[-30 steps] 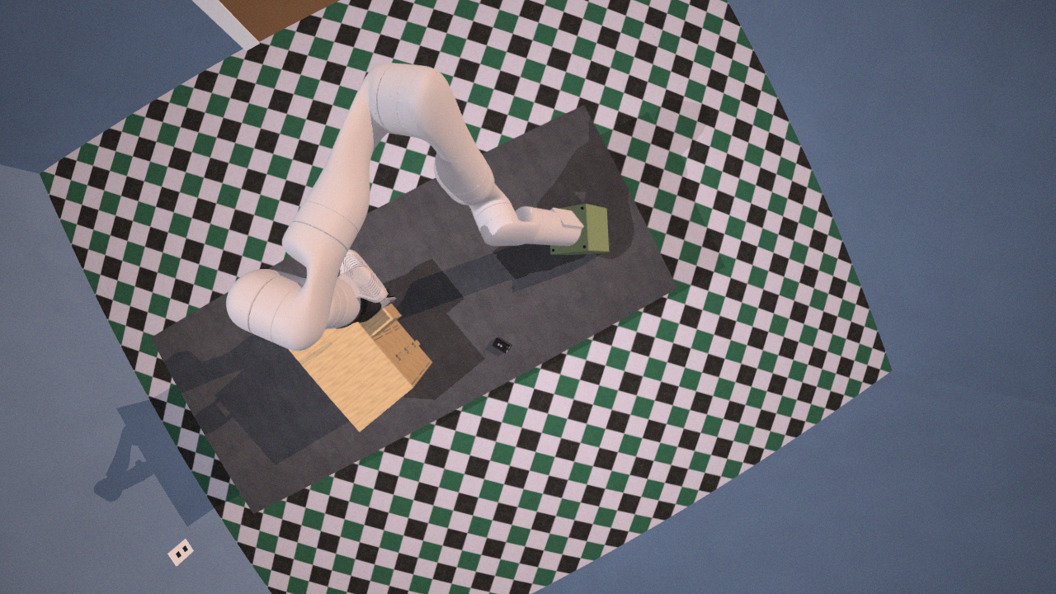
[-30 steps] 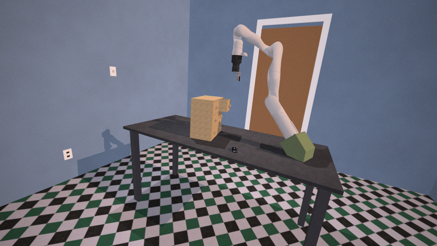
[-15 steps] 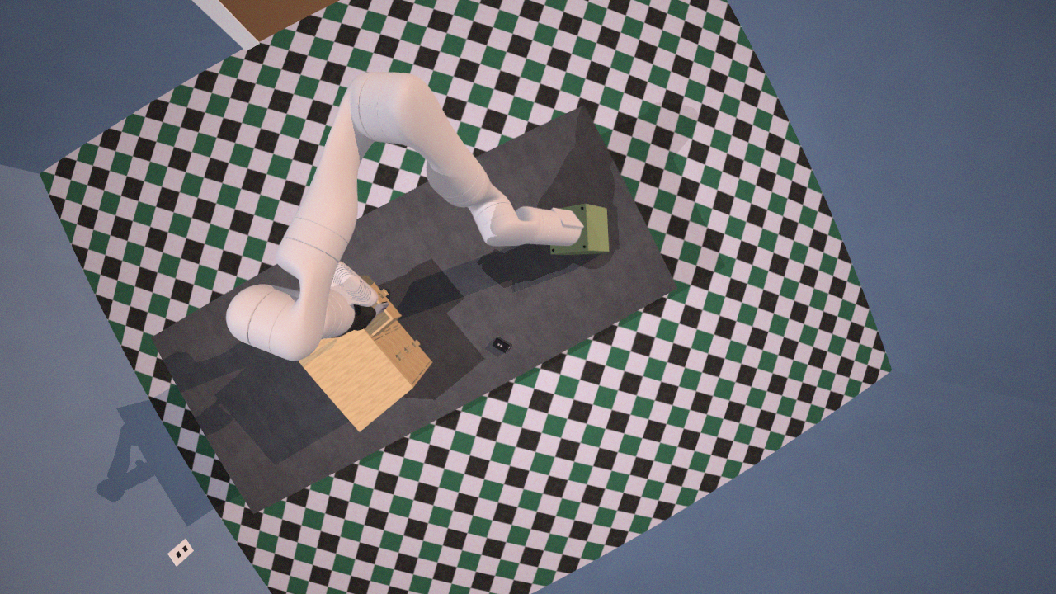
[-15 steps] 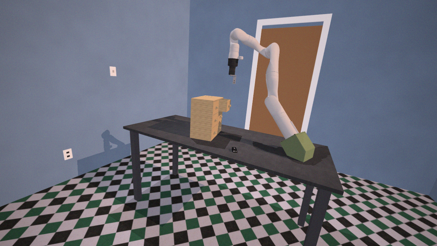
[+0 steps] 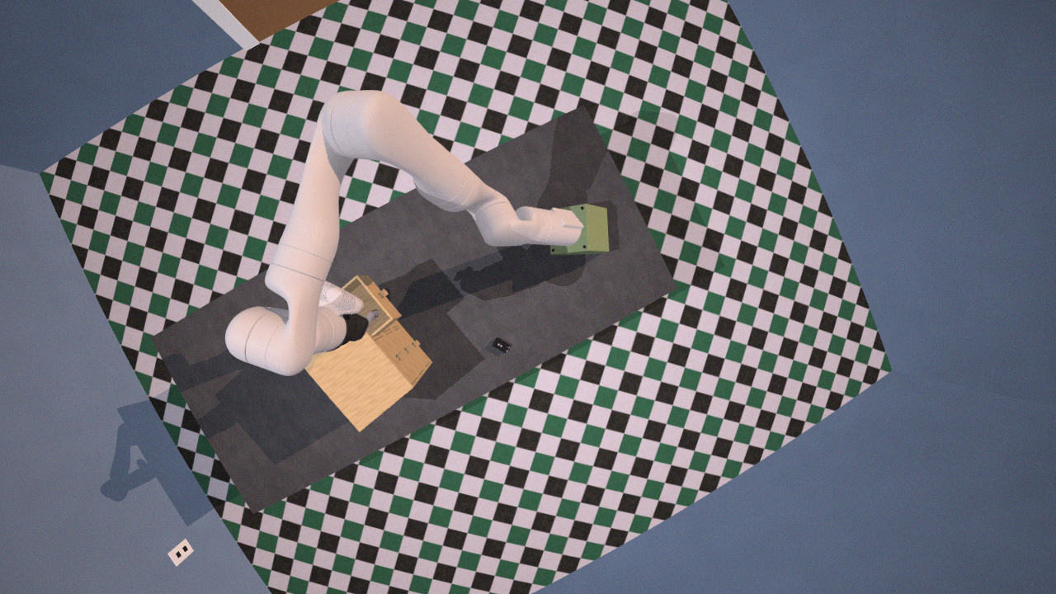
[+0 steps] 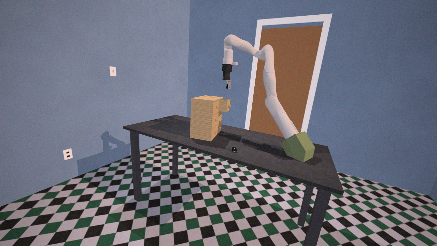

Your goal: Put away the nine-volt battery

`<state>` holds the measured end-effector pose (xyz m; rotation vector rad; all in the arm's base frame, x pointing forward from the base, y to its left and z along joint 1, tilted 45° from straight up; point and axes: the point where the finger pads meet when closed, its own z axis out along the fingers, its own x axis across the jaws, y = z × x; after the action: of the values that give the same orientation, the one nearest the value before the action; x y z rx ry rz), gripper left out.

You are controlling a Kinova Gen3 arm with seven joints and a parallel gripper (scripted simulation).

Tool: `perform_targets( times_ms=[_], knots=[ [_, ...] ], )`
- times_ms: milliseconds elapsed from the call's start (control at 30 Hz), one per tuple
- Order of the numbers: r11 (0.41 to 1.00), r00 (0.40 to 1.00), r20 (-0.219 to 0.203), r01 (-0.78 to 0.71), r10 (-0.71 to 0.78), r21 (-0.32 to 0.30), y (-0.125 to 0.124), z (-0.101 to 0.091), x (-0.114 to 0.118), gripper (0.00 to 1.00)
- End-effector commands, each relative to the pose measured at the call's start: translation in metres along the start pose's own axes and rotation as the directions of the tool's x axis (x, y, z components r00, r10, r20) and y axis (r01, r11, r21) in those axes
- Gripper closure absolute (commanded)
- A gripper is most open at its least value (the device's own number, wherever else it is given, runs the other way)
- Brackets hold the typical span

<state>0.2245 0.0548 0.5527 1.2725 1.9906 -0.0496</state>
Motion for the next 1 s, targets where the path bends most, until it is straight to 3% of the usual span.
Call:
perform_targets(
  times_ms=[0, 467, 967],
  knots=[
    [0.999, 0.999, -0.013, 0.04, -0.04, 0.01, 0.007, 0.011, -0.001, 0.0],
    [0.987, 0.987, -0.019, 0.161, -0.161, 0.008, 0.025, 0.031, -0.009, 0.0],
    [0.985, 0.985, -0.019, 0.174, -0.174, 0.008, 0.027, 0.033, -0.01, 0.0]
  ],
)
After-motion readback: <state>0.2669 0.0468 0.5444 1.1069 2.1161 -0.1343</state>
